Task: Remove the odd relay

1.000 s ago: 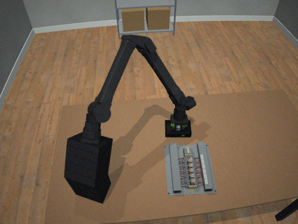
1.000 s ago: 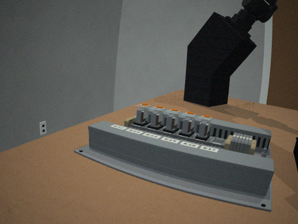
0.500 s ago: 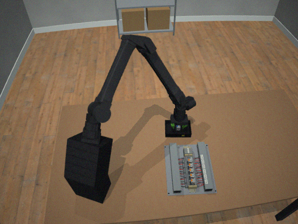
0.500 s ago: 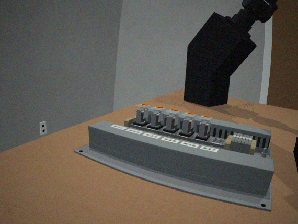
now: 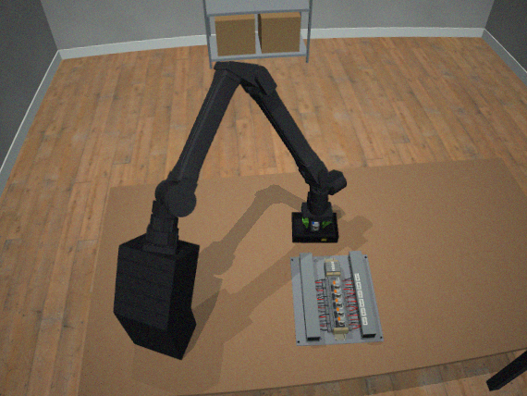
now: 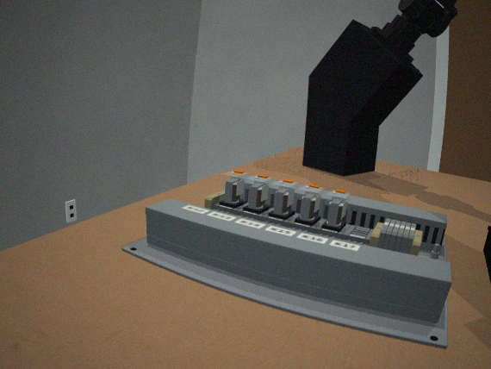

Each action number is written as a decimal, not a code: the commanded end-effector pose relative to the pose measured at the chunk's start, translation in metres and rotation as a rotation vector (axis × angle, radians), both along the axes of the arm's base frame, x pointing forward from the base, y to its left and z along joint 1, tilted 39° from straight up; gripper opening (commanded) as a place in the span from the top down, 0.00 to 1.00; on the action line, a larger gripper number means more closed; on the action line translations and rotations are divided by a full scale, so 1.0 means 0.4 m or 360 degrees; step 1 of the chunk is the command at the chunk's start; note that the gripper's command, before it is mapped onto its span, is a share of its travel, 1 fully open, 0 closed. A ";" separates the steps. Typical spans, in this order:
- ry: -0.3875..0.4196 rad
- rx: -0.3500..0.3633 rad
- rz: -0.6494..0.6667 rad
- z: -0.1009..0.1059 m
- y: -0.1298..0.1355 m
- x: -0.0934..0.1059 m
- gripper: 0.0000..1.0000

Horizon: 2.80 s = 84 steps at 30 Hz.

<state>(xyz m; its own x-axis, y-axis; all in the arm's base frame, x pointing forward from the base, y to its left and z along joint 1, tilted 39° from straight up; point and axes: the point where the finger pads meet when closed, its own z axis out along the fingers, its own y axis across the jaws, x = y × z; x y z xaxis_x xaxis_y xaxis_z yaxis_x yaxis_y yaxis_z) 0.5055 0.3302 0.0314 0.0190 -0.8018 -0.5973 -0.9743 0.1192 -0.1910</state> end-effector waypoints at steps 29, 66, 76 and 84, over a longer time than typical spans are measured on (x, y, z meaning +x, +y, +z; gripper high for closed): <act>-0.0061 0.0028 -0.0020 0.063 -0.021 0.033 0.41; -0.0047 0.0019 -0.0018 0.082 -0.049 0.012 0.41; -0.0049 0.0020 -0.0013 0.090 -0.051 0.008 0.41; -0.0046 0.0019 -0.0018 0.094 -0.060 0.006 0.41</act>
